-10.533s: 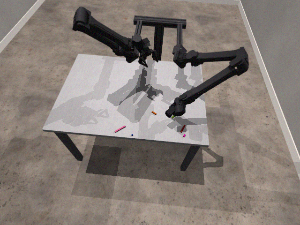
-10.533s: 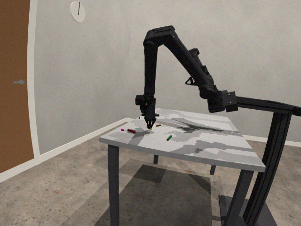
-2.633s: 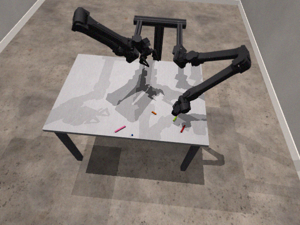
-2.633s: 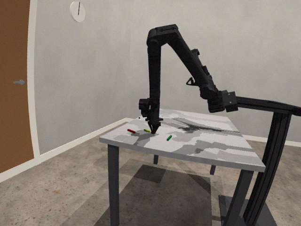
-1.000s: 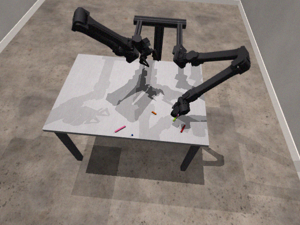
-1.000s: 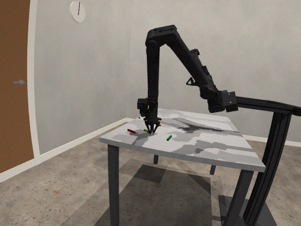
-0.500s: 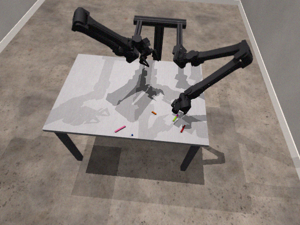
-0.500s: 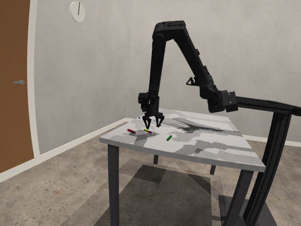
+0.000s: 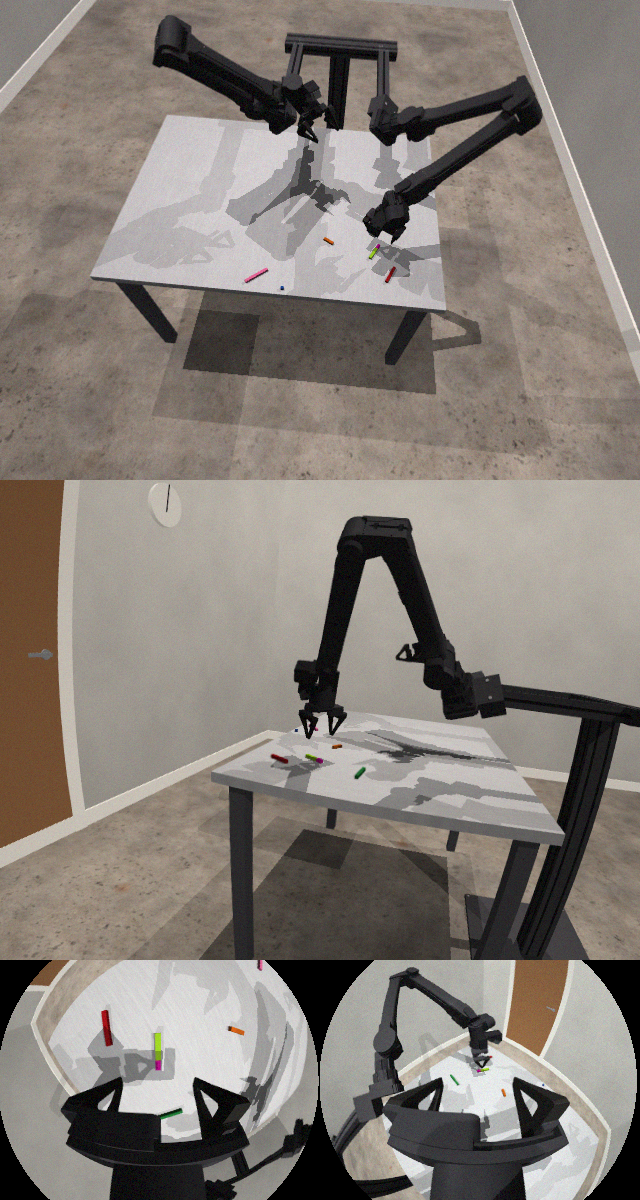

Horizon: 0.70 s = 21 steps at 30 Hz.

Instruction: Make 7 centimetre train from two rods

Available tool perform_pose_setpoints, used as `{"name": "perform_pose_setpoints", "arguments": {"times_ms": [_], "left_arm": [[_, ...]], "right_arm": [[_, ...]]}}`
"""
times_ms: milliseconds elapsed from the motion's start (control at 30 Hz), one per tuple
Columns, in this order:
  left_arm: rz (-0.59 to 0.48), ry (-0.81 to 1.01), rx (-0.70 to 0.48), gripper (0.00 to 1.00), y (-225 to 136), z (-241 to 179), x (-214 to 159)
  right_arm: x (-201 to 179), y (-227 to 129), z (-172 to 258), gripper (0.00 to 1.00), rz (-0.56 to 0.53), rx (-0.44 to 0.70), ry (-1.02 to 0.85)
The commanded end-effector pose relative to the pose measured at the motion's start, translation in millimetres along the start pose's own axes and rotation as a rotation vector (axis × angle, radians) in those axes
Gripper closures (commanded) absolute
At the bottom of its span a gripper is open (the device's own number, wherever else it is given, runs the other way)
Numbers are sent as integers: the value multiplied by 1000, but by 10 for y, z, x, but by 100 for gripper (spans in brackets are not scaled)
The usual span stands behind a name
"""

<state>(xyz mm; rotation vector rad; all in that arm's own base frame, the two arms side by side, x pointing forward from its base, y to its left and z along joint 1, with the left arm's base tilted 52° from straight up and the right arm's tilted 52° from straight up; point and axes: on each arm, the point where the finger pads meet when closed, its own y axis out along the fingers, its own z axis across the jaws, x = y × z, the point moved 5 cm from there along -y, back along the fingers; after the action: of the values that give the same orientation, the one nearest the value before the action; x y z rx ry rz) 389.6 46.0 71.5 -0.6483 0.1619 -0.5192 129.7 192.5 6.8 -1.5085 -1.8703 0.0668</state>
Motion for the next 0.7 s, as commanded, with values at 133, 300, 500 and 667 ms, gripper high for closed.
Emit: {"name": "perform_pose_setpoints", "arguments": {"times_ms": [133,300,500,667], "left_arm": [[-209,0,29,0,-97,78,-10],[-322,-5,34,0,-107,68,-57],[-415,-11,36,0,-111,57,-92],[-504,-16,16,0,-87,-14,-130]], "right_arm": [[88,-20,31,0,-29,17,27],[88,-20,31,0,-29,17,27],[88,-20,31,0,-29,17,27],[88,-20,31,0,-29,17,27]]}}
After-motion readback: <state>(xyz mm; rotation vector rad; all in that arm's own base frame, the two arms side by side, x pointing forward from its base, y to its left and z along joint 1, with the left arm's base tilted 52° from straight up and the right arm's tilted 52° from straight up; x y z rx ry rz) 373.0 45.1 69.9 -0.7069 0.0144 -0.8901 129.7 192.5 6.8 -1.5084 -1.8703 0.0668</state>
